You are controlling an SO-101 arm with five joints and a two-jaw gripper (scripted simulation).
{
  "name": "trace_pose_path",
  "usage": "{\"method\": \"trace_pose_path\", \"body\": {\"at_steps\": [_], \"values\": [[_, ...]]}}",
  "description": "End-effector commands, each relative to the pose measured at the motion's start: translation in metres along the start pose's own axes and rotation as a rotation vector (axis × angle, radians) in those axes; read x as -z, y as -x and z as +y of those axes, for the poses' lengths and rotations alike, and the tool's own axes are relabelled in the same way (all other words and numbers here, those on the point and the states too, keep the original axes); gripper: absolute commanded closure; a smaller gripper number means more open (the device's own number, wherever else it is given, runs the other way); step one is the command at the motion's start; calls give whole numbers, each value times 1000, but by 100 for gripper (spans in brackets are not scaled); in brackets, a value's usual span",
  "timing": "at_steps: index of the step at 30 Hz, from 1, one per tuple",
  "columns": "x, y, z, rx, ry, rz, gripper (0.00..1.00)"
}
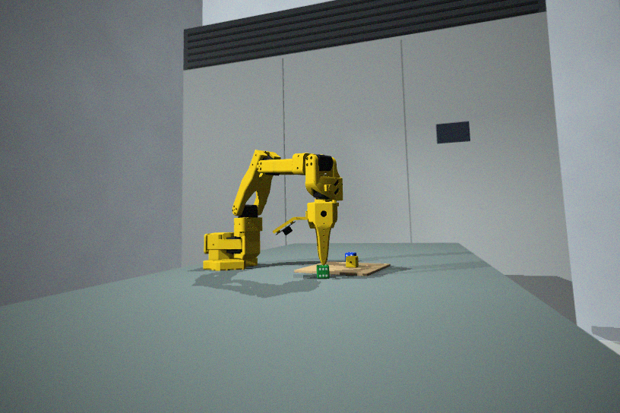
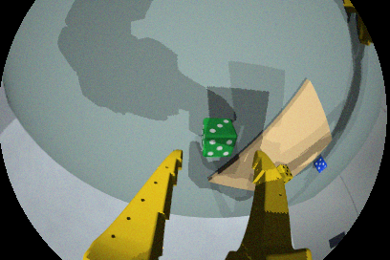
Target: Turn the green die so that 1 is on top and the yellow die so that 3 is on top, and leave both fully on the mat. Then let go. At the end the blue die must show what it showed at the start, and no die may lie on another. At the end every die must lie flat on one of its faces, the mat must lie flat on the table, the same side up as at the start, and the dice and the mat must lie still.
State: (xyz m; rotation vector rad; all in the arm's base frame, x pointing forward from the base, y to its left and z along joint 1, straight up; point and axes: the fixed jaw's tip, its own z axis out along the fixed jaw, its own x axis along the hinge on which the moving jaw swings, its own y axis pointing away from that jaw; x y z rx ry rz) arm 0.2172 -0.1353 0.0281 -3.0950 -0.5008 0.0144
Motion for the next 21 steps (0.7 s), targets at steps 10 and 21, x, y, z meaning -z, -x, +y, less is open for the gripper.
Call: {"method": "trace_pose_path", "body": {"at_steps": [10, 21], "values": [[-8, -1, 5, -2, 30, 27, 72], [-10, -1, 5, -2, 29, 26, 72]]}}
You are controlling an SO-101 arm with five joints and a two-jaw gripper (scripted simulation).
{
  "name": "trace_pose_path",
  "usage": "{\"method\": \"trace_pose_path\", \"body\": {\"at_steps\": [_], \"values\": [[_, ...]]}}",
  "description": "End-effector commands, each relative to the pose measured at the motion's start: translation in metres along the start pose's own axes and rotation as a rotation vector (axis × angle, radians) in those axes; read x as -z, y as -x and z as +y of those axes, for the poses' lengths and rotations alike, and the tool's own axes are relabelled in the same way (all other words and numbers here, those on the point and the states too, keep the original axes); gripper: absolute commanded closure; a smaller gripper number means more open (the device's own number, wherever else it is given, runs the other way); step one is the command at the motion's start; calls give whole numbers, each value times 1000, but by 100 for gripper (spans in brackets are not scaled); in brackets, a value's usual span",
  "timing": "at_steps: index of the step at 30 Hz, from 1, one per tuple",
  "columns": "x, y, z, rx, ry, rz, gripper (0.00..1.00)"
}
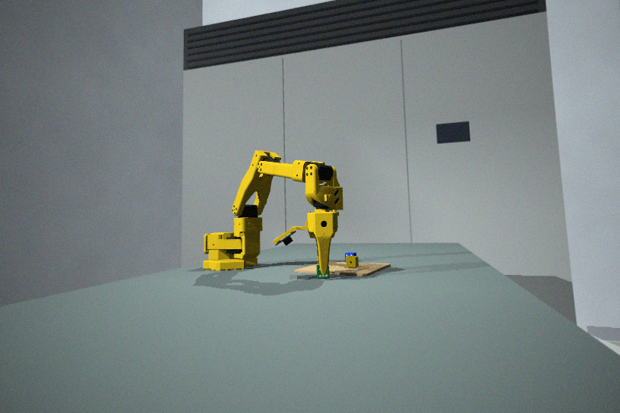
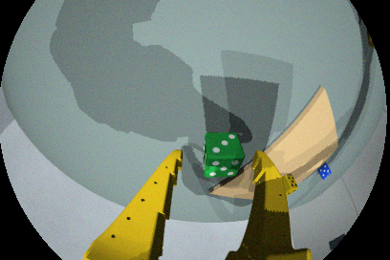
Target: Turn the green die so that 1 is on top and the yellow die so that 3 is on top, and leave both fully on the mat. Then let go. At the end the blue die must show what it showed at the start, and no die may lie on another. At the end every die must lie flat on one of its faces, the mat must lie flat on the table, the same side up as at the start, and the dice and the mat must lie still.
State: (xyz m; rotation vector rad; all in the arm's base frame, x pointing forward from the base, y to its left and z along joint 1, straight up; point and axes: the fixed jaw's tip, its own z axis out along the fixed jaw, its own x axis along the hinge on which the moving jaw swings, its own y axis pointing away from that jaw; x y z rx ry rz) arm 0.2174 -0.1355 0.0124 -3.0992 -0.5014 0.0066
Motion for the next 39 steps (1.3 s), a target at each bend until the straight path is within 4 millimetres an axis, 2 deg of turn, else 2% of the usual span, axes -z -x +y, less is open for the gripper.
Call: {"method": "trace_pose_path", "body": {"at_steps": [1, 17, 39], "values": [[5, -1, 4, -2, 24, 22, 72], [5, -1, 2, -2, 24, 22, 76], [5, -1, -6, -2, 24, 23, 89]]}}
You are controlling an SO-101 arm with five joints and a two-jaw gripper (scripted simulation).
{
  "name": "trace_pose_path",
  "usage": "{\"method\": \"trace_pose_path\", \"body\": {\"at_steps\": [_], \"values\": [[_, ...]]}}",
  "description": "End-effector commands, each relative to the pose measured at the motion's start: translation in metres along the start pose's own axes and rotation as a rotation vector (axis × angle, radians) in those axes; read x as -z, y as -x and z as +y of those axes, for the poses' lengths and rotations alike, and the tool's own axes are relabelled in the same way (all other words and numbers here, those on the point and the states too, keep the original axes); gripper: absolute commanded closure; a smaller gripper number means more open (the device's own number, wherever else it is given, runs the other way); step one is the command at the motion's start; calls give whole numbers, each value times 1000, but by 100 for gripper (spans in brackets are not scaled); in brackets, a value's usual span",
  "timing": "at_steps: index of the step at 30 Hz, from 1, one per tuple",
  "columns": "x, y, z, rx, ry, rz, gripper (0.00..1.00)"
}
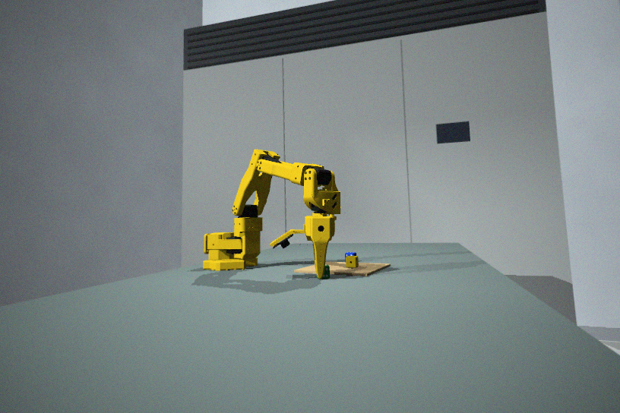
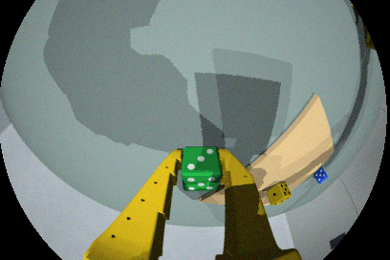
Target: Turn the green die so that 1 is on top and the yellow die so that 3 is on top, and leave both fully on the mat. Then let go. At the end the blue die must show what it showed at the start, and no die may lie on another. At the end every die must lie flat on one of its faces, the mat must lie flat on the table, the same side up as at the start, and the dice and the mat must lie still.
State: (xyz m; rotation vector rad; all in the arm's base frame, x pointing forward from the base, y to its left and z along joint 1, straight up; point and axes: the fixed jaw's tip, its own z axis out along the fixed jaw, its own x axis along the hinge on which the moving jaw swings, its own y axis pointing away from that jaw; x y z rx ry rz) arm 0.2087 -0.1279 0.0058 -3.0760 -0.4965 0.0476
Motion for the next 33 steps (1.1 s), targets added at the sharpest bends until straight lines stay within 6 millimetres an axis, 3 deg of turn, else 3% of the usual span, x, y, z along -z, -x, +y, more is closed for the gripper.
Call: {"method": "trace_pose_path", "body": {"at_steps": [1, 33], "values": [[12, -7, 4, -1, 51, 45, 90], [13, -7, 3, -1, 51, 45, 100]]}}
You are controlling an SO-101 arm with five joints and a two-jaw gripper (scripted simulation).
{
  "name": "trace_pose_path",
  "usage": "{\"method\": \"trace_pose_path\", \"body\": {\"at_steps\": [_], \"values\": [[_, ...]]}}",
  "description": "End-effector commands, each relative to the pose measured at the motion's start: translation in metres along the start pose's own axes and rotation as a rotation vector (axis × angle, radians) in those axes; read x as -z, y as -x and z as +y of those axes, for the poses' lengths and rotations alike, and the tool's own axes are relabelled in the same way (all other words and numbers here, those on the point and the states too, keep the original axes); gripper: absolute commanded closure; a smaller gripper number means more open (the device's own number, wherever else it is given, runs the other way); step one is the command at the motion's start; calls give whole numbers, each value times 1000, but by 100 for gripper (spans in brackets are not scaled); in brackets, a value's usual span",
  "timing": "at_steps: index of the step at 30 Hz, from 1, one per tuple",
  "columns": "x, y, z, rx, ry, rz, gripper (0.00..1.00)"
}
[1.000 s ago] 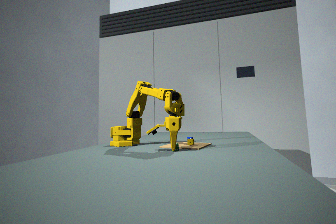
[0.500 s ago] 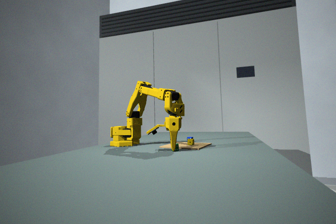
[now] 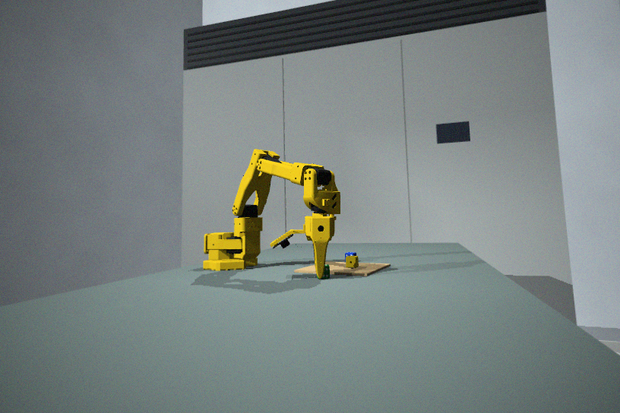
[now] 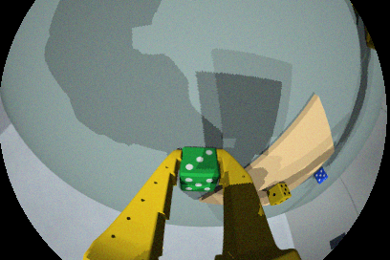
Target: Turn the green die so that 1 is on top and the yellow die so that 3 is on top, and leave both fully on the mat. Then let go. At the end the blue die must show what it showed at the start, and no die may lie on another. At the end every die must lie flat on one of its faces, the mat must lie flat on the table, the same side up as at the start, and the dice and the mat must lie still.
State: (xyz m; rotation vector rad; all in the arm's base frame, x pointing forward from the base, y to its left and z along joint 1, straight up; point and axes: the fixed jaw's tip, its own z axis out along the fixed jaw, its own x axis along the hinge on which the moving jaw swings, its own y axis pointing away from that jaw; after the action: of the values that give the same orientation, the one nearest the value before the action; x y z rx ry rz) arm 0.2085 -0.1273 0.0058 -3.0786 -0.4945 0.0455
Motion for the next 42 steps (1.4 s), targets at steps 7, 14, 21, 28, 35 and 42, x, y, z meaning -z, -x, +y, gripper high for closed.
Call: {"method": "trace_pose_path", "body": {"at_steps": [7, 14, 21, 28, 35, 42], "values": [[25, -7, 5, 1, 50, 45, 100], [41, -7, 5, 1, 51, 46, 100], [58, -5, 3, 1, 53, 48, 100], [63, -6, 5, 1, 68, 62, 100], [63, -6, 5, 1, 68, 62, 100], [63, -6, 5, 1, 68, 62, 100]]}}
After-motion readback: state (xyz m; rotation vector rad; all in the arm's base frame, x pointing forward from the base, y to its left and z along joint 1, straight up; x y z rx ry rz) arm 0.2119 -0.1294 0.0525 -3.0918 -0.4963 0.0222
